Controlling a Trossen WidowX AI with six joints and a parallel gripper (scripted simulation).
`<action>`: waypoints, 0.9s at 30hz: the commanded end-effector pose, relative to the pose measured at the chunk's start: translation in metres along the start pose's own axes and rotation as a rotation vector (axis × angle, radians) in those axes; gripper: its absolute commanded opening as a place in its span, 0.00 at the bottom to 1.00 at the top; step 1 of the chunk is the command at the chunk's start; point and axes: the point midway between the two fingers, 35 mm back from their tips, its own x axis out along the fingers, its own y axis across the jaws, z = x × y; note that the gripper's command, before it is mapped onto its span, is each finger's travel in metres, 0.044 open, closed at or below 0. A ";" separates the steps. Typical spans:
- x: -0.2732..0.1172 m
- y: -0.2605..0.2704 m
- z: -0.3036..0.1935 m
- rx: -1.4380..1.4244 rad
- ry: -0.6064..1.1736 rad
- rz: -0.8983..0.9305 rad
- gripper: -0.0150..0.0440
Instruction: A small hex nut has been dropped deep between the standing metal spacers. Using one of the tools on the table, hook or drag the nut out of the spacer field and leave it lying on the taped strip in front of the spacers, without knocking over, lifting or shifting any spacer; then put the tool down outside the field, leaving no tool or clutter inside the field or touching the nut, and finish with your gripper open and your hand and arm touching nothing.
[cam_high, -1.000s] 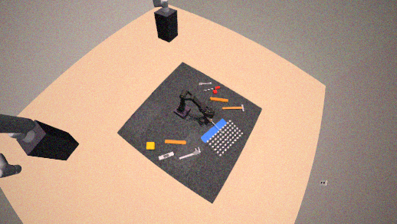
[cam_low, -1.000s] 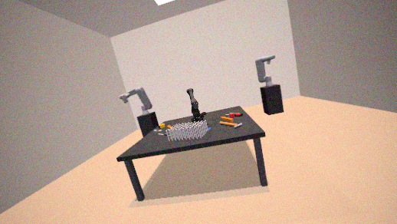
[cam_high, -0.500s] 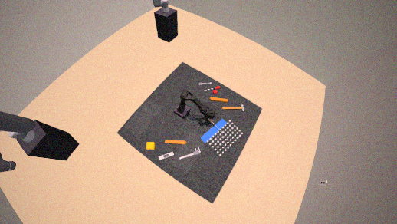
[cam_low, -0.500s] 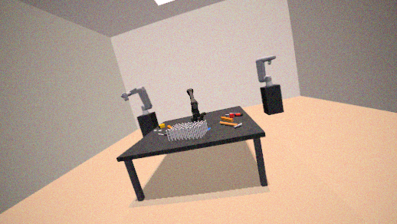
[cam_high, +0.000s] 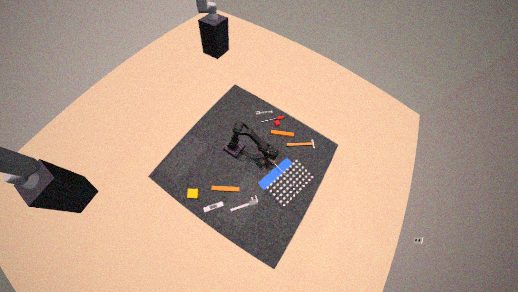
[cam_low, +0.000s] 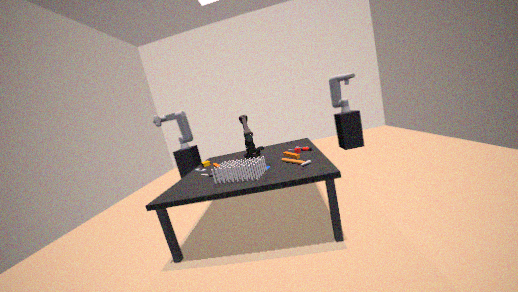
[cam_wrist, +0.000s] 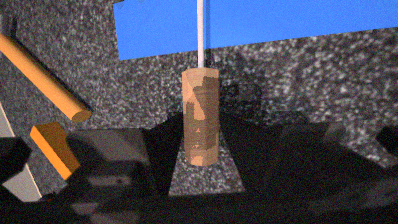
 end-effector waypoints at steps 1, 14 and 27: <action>-0.001 0.003 0.006 -0.006 -0.008 0.008 0.25; 0.001 0.003 0.015 -0.007 -0.009 0.008 0.25; 0.003 0.003 0.023 -0.007 -0.010 0.008 0.25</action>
